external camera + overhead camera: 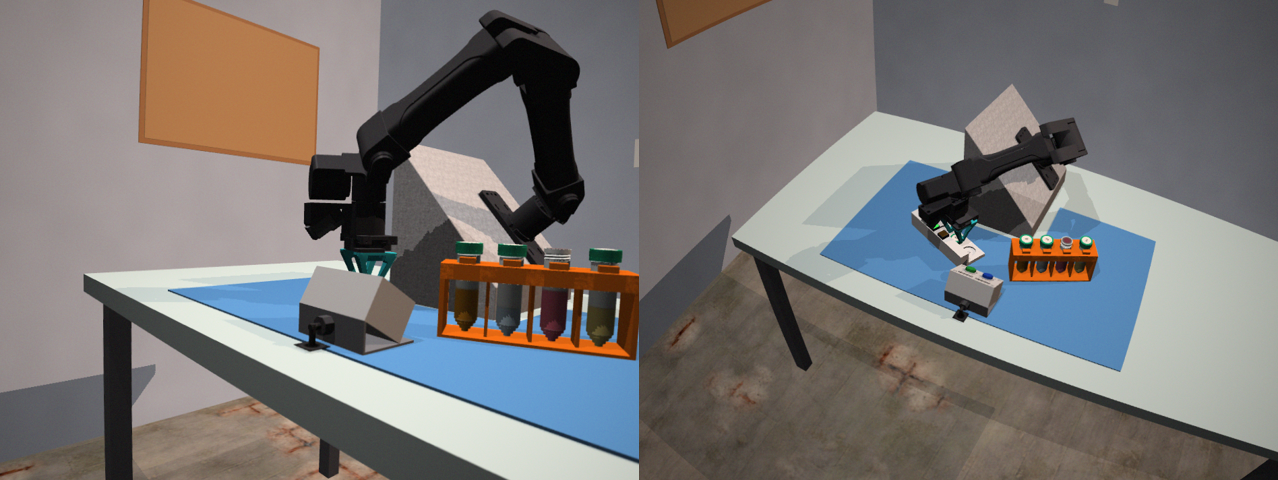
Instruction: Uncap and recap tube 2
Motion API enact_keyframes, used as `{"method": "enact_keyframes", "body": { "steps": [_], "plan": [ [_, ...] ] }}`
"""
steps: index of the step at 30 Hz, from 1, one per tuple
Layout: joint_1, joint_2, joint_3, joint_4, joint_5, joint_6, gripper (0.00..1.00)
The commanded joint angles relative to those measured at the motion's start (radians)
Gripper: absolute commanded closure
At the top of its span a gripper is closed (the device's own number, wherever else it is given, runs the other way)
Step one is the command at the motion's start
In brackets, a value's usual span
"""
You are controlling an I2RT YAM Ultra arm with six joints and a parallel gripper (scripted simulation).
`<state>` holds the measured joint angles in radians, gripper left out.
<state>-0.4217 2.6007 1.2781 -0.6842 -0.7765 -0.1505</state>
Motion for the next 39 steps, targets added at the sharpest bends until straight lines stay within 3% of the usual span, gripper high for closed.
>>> {"method": "enact_keyframes", "body": {
  "steps": [1, 39],
  "plan": [
    [-0.007, -0.004, 0.002, 0.017, -0.004, 0.008, 0.53],
    [0.011, -0.002, -0.012, 0.049, -0.011, 0.031, 0.53]
  ]
}}
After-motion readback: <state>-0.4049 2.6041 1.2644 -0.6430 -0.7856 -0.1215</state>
